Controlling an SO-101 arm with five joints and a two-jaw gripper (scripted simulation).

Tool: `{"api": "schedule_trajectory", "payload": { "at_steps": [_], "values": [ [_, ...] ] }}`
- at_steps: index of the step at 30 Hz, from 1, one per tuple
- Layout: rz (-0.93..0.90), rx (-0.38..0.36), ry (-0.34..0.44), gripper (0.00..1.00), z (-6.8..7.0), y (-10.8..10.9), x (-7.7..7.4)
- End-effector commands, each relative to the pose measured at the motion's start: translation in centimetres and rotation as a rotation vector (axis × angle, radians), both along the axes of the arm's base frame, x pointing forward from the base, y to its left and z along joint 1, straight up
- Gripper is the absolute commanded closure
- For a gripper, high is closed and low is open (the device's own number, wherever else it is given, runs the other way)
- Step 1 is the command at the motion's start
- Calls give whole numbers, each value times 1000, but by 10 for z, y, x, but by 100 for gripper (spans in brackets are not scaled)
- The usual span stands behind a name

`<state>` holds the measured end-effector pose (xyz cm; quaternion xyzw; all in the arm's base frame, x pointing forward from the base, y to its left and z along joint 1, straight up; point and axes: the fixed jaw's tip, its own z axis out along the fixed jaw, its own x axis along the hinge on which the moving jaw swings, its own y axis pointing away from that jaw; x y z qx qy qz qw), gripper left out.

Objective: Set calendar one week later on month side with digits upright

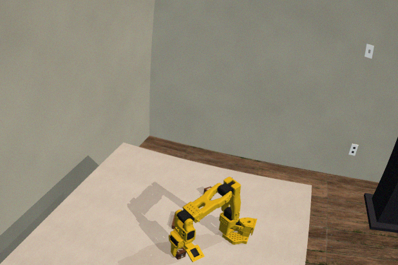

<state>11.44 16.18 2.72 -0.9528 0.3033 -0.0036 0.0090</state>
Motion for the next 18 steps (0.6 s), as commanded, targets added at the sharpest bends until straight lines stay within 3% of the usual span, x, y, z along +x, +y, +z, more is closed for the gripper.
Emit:
{"api": "schedule_trajectory", "payload": {
  "at_steps": [1,18],
  "values": [
    [5,22,-13,100,1,4,0],
    [5,22,-13,100,-6,4,0]
  ]
}}
